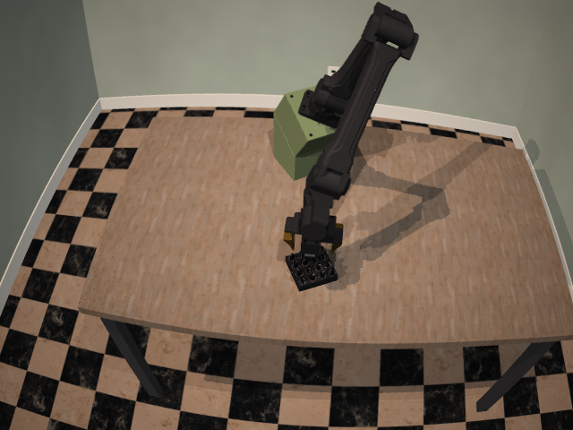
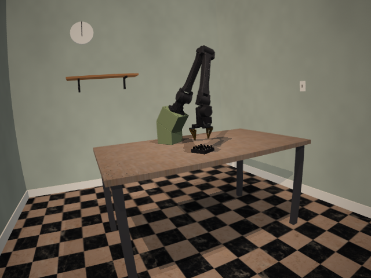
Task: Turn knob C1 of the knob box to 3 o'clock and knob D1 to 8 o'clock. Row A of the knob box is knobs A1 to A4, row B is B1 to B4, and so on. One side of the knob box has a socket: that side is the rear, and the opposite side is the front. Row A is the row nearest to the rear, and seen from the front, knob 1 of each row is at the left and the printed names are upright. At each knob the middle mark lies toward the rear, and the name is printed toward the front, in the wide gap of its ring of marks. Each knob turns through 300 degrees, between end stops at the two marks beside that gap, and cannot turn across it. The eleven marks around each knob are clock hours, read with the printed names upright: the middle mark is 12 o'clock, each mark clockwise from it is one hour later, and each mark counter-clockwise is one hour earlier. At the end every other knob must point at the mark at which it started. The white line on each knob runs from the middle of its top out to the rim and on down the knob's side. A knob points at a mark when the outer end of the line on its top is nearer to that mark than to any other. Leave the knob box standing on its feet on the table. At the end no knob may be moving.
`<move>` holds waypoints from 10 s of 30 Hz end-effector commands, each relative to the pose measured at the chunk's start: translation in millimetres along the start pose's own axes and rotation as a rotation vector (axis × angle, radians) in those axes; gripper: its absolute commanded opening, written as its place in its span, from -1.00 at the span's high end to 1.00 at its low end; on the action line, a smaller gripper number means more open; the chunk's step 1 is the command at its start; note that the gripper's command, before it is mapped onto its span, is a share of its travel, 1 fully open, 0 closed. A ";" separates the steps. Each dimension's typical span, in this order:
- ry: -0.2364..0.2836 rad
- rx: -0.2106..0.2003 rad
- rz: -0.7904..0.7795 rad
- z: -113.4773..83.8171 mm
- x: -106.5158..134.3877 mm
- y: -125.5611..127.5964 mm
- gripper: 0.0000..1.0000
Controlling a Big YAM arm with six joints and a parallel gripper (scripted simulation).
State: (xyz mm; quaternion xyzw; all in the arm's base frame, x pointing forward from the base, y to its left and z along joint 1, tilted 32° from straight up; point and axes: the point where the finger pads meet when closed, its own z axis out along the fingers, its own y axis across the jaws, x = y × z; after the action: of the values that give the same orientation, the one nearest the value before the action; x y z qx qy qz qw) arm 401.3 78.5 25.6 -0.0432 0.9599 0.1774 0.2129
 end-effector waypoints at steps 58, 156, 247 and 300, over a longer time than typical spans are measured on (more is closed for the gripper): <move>-0.030 -0.004 0.820 -18.6 -44.3 35.5 0.63; -0.031 -0.006 0.828 34.9 -48.9 35.9 0.63; -0.034 -0.010 0.826 48.7 -49.2 40.9 0.63; -0.025 -0.003 0.832 48.9 -43.2 38.5 0.85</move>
State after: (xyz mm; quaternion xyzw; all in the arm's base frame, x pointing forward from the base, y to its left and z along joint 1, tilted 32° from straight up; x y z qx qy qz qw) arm 446.1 128.4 9.6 0.3519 0.8946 0.2451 0.1256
